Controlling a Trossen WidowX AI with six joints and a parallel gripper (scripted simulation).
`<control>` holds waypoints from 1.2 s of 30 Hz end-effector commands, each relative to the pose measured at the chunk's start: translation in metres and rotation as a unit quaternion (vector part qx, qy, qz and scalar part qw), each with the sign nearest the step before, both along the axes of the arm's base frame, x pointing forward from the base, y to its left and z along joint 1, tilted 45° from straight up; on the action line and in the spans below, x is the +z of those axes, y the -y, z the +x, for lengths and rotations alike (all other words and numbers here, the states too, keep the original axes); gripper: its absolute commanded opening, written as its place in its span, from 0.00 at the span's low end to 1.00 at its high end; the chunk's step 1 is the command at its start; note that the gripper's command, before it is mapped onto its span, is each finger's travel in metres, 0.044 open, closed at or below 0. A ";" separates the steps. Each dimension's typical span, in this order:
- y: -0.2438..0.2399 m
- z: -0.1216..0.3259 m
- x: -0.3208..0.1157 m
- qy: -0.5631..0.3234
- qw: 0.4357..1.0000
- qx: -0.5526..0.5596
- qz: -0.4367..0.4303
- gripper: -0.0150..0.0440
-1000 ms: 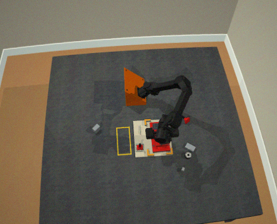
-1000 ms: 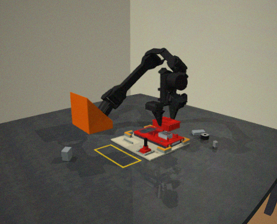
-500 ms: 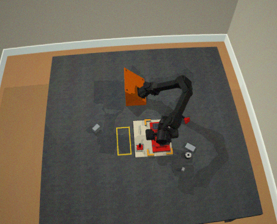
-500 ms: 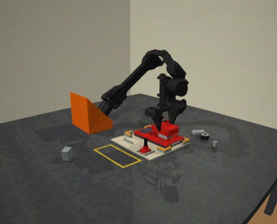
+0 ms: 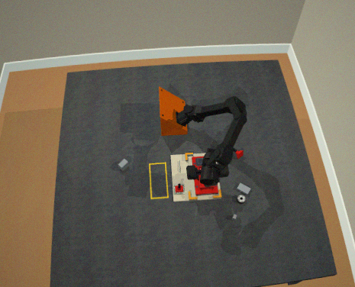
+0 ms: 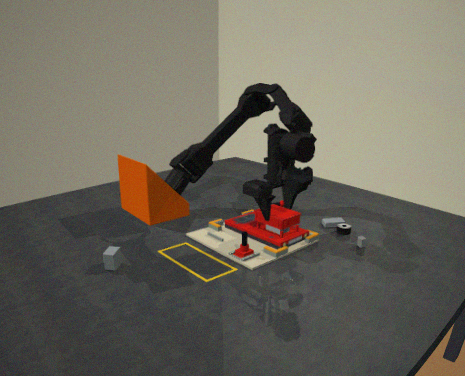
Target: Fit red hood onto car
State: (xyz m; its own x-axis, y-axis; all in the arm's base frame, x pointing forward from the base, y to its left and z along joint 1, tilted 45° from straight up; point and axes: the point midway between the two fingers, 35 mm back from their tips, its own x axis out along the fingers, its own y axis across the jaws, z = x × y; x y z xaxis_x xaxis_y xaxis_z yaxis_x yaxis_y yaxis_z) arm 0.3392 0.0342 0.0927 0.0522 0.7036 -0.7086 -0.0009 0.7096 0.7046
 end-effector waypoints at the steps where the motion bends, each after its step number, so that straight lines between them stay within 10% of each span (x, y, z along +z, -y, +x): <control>1: -0.001 0.000 0.001 -0.001 1.000 -0.003 0.003 0.25; 36: -0.009 0.001 -0.008 -0.001 1.000 -0.003 0.003 0.25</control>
